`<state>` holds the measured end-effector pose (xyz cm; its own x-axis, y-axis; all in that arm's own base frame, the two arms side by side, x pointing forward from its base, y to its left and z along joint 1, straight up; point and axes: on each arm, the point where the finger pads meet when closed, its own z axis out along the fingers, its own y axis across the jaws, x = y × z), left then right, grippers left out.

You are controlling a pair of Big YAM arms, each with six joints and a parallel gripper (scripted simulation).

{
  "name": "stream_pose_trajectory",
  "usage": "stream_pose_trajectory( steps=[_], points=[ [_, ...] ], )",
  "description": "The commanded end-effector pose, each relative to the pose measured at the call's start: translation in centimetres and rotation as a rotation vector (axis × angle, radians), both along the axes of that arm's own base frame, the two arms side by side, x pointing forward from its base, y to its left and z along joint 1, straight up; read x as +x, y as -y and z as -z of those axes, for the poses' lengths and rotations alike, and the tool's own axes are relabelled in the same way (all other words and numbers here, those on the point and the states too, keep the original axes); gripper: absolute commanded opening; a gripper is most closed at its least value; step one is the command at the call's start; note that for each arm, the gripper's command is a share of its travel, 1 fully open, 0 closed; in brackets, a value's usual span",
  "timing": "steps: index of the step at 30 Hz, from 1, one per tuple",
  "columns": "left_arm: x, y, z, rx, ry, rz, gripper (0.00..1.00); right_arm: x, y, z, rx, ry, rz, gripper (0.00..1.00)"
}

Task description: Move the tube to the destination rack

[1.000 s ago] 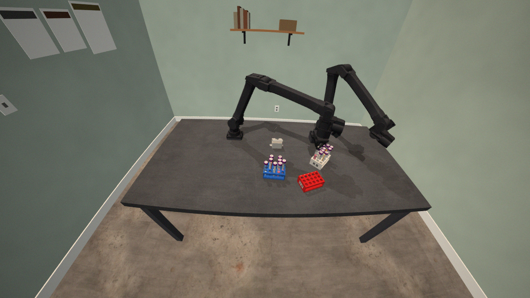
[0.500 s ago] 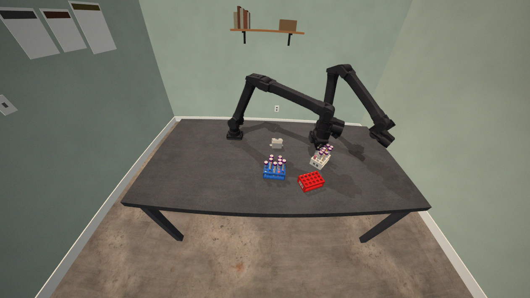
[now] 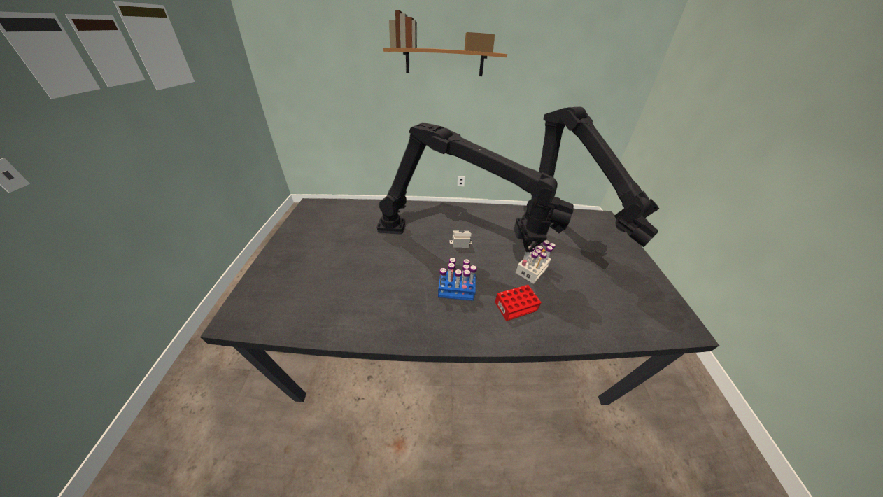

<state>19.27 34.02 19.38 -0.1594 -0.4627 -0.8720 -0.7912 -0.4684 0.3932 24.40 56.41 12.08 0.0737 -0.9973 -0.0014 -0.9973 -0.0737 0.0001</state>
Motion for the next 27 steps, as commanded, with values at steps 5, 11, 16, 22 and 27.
stream_pose_trajectory(
  steps=[5, 11, 16, 22, 27],
  points=[
    [0.7, -0.5, -1.0, 0.019, 0.025, 0.0, 0.3, 0.5, -0.4, 0.9, 0.005, 0.004, 0.003, 0.0],
    [0.7, -0.5, -1.0, 0.019, 0.025, 0.0, 0.3, 0.7, -0.9, 0.7, 0.018, 0.009, 0.003, 0.0],
    [0.7, -0.5, -1.0, 0.019, 0.025, 0.0, 0.3, 0.5, -0.5, 1.4, 0.005, 0.004, 0.003, 0.0],
    [0.7, -0.5, -1.0, 0.019, 0.025, 0.0, 0.3, 0.3, -0.3, 1.7, 0.004, 0.003, 0.003, 0.0],
    [0.7, -0.5, -1.0, 0.019, 0.025, 0.0, 0.3, 0.4, -0.4, 1.1, 0.008, 0.005, 0.003, 0.0]
  ],
)
